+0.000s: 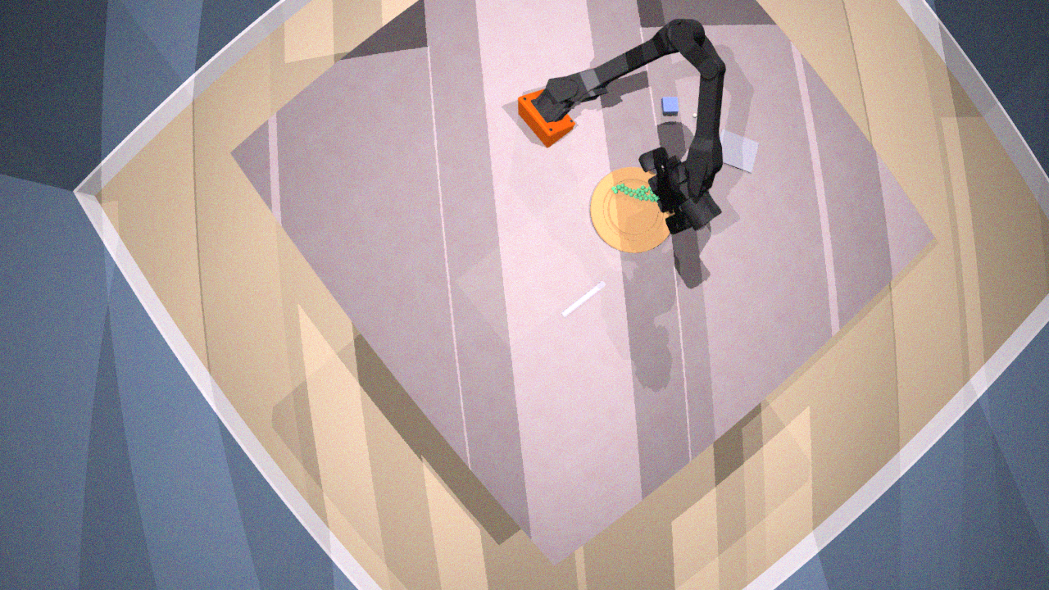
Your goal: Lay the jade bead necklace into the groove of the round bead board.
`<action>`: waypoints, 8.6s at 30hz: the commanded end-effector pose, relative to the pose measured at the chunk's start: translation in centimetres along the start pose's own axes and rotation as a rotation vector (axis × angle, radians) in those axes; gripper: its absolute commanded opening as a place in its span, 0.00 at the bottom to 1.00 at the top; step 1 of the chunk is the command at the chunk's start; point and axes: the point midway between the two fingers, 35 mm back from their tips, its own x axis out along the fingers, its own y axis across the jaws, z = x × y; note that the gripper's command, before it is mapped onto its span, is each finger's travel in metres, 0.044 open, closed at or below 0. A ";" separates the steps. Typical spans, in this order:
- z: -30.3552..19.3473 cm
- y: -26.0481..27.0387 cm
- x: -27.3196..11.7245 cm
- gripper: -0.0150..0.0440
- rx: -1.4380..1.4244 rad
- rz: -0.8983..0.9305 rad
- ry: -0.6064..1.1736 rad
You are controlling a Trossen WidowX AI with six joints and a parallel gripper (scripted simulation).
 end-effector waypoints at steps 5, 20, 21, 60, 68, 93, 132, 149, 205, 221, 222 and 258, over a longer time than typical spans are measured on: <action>-0.2 0.3 0.4 0.25 0.011 0.014 0.004; -0.2 0.3 0.4 0.25 0.011 0.014 0.004; -0.2 0.3 0.4 0.25 0.011 0.014 0.004; -0.2 0.3 0.4 0.25 0.011 0.014 0.004; -0.2 0.3 0.4 0.25 0.011 0.014 0.004; -0.2 0.3 0.4 0.25 0.011 0.014 0.004; -0.2 0.4 -1.4 1.00 0.011 0.014 0.005; -2.2 2.5 -3.7 0.90 0.502 0.013 0.010; -2.2 2.4 0.1 0.33 0.493 0.009 0.011; -2.2 2.4 0.1 0.25 0.493 0.009 0.011; -2.2 2.4 0.1 0.25 0.493 0.009 0.011; -2.2 2.4 0.1 0.25 0.493 0.009 0.011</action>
